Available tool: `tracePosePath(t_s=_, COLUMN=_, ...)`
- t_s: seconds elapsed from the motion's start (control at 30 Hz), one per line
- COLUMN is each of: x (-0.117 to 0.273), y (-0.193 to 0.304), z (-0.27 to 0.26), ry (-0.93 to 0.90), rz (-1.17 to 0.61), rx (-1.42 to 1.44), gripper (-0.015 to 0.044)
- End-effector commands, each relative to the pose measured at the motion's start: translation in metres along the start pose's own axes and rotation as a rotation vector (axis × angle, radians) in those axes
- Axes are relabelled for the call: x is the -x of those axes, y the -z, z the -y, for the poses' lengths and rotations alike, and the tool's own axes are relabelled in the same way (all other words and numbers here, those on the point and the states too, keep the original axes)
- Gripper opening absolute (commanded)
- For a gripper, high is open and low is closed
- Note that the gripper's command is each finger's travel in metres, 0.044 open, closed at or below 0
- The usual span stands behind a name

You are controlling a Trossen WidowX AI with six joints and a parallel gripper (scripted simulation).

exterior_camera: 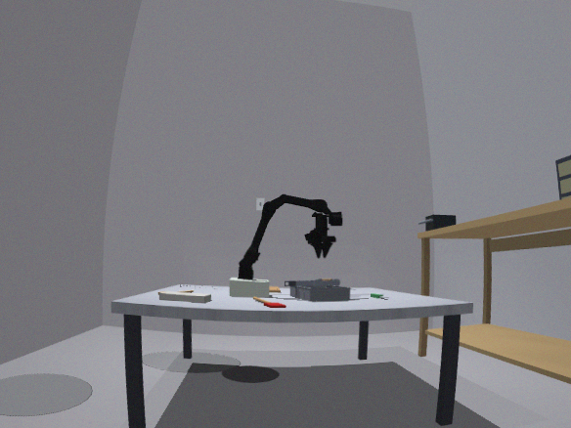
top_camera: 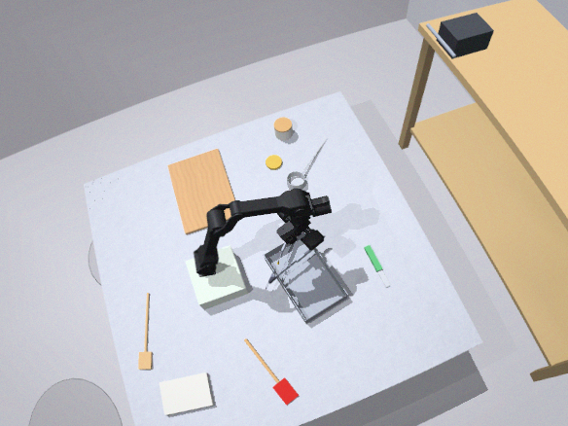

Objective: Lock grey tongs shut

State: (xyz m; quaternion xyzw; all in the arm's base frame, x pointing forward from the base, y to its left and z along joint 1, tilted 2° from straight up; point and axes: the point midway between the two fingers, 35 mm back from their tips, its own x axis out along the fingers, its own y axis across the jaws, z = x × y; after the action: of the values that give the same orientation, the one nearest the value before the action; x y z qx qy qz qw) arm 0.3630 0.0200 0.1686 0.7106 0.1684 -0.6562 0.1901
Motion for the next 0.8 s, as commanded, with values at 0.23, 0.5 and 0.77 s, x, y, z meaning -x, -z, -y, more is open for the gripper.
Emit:
tracePosePath(t_s=0.23, x=-0.008, y=-0.009, z=-0.001, ry=0.0, rz=0.003, rx=0.036, gripper=0.044)
tracePosePath(t_s=0.5, x=-0.054, y=-0.063, z=-0.001, ry=0.004, rz=0.016, rx=0.226, gripper=0.044)
tracePosePath(t_s=0.77, x=-0.063, y=-0.075, z=0.0, ry=0.006, rz=0.019, rx=0.264, gripper=0.044)
